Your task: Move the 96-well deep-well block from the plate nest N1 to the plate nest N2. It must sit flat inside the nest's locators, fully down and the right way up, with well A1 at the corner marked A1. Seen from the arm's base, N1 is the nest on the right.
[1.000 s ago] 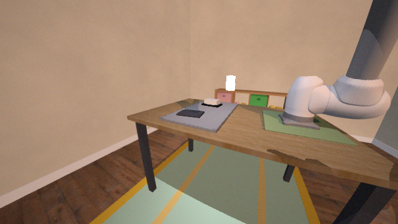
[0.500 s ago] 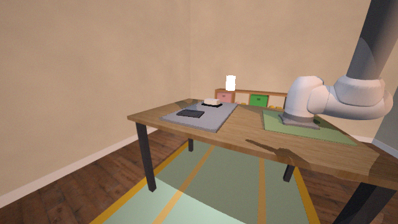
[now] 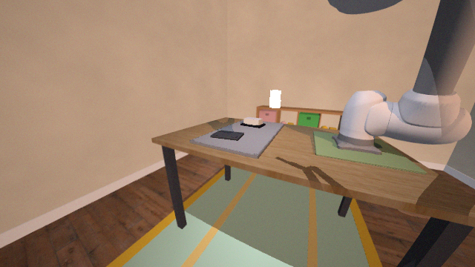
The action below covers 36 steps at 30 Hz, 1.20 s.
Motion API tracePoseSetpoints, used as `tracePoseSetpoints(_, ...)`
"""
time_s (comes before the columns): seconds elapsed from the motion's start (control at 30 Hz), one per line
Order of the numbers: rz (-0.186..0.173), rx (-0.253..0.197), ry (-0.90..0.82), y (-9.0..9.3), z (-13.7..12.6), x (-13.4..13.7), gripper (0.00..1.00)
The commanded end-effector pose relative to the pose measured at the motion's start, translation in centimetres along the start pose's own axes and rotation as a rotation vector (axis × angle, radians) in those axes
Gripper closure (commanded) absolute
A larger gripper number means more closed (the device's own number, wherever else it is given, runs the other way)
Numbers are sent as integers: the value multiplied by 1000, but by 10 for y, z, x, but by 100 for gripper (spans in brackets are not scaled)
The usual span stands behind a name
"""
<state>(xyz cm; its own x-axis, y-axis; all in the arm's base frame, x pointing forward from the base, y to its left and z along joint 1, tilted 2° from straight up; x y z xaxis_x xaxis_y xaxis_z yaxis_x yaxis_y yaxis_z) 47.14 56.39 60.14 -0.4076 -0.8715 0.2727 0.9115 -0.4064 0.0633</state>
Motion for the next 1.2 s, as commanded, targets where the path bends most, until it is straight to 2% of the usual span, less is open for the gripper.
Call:
tracePoseSetpoints(0.0,-14,-29,-33,11,-7,1,0)
tracePoseSetpoints(0.2,-14,-29,-33,34,-26,5,0)
tracePoseSetpoints(0.3,-37,-98,-102,45,-32,7,0)
tracePoseSetpoints(0.37,-37,-98,-102,45,-32,7,0)
tracePoseSetpoints(0.43,-47,-127,-132,53,-37,8,0)
tracePoseSetpoints(0.67,-47,-127,-132,78,-60,15,0)
tracePoseSetpoints(0.8,-72,-225,-219,93,-69,18,0)
tracePoseSetpoints(0.93,-73,-229,-222,99,-75,20,0)
tracePoseSetpoints(1.13,-73,-229,-222,120,-96,28,0)
tracePoseSetpoints(1.17,-77,-255,-242,123,-98,29,0)
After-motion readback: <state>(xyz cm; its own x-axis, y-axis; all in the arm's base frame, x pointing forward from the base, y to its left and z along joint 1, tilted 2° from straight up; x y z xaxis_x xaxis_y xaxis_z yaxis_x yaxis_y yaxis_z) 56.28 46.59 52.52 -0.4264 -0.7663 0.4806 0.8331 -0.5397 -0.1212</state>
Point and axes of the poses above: the point where the finger pads meet when closed, its own y axis out along the fingers, its own x axis across the jaws, z = x × y, the point moved 6 cm from there along -y, back along the fingers, and after that the axes turned 3 degrees about -y, right-handed, at the moved point
